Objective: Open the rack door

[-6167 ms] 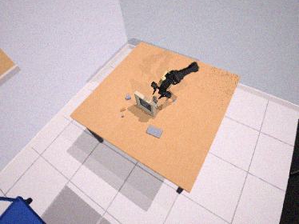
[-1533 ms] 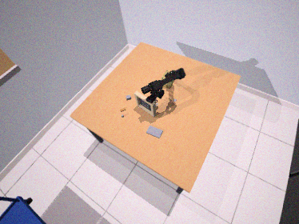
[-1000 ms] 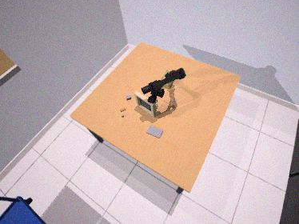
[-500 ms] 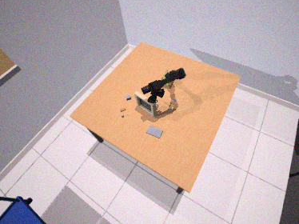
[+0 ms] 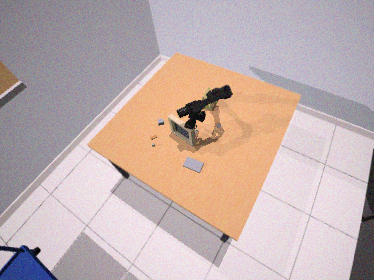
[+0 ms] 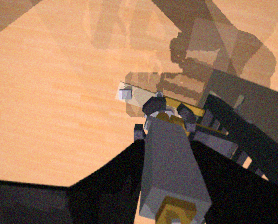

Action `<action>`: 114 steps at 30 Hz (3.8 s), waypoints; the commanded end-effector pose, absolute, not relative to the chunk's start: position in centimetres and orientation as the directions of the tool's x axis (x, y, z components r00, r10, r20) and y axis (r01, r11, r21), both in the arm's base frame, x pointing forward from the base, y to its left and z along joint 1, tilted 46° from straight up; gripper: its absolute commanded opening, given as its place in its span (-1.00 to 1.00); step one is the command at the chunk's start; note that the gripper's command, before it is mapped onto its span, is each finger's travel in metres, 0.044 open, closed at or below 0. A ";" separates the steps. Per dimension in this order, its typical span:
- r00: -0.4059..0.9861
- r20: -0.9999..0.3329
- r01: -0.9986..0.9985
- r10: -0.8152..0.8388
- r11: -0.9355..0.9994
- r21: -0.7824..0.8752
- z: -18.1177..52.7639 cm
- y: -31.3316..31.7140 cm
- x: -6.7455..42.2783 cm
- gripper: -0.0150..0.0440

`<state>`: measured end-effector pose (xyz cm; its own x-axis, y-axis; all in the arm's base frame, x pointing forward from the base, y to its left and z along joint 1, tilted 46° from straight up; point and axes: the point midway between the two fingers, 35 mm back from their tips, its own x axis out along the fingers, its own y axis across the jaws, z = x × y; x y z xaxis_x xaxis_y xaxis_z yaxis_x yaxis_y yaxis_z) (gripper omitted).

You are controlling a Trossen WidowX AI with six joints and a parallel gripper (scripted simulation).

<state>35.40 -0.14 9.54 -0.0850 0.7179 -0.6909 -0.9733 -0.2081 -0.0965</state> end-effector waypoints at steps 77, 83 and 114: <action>-0.084 -0.697 0.996 0.712 0.088 -0.031 9.3 -0.1 35.5 0.48; -0.084 -0.697 0.966 0.712 -0.114 -0.234 9.3 -0.1 35.5 0.48; -0.084 -0.697 0.958 0.712 -0.135 -0.254 9.3 -0.1 35.5 -0.44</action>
